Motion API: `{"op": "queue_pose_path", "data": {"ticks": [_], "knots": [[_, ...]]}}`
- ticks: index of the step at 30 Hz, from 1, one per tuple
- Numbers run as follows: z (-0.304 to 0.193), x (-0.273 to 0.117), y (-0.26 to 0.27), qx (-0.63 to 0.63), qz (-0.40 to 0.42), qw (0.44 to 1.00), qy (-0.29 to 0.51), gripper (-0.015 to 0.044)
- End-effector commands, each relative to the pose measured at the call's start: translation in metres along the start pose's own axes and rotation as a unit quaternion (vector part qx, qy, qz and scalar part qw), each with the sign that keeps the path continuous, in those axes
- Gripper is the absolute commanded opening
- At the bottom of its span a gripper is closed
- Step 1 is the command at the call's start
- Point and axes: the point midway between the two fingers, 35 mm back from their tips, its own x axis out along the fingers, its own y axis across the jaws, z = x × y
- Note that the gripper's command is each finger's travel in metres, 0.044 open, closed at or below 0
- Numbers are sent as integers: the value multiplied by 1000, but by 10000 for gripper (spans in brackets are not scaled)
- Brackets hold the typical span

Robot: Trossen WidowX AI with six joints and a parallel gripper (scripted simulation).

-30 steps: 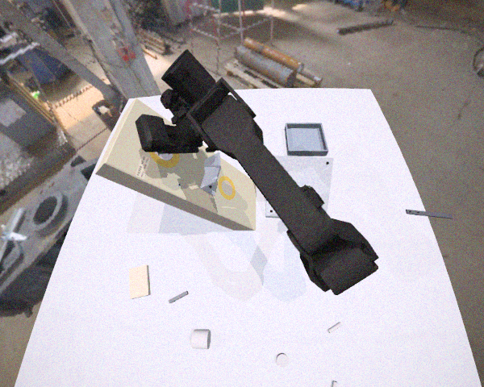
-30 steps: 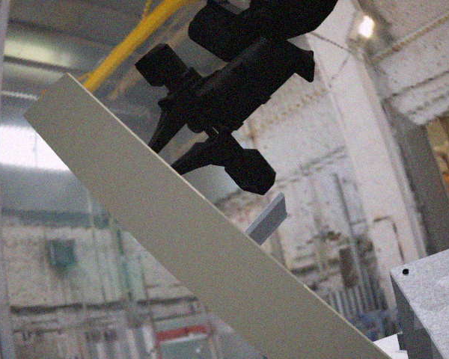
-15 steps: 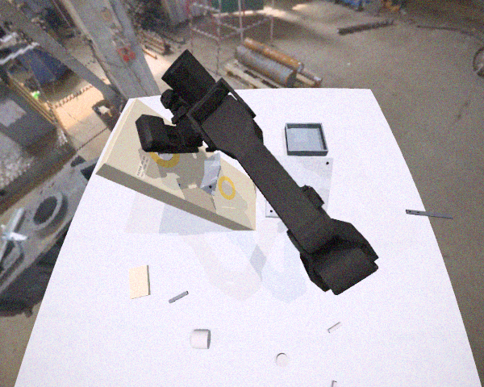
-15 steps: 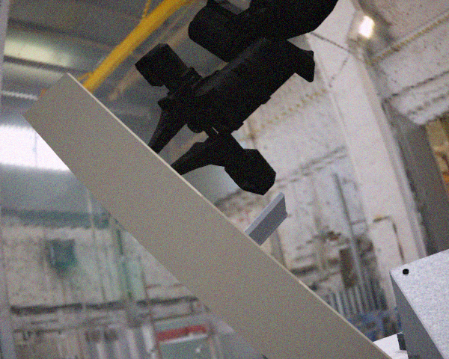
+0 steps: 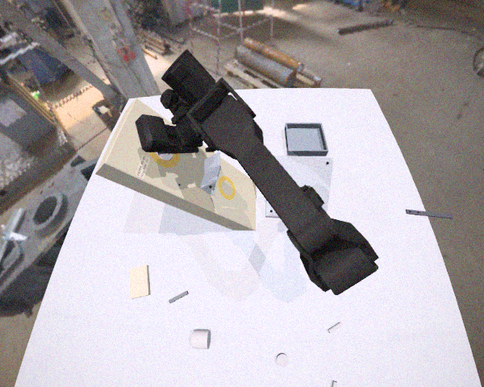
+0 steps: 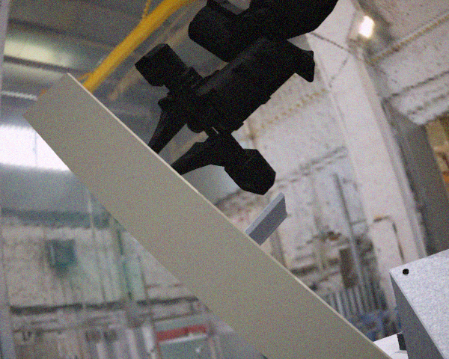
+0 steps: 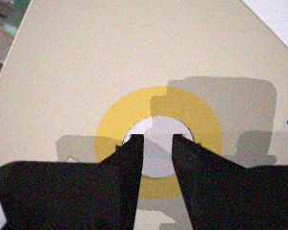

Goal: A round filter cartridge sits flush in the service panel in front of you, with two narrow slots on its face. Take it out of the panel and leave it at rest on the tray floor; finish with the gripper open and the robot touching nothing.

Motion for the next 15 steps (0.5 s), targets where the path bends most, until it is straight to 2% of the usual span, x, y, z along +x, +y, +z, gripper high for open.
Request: {"op": "queue_pose_path", "data": {"ticks": [1,12,15], "knots": [[-3,8,0,-11,-4,1000,7,0],[-3,8,0,-11,-4,1000,7,0],[1,-5,-1,-2,-3,1000,0,0]]}}
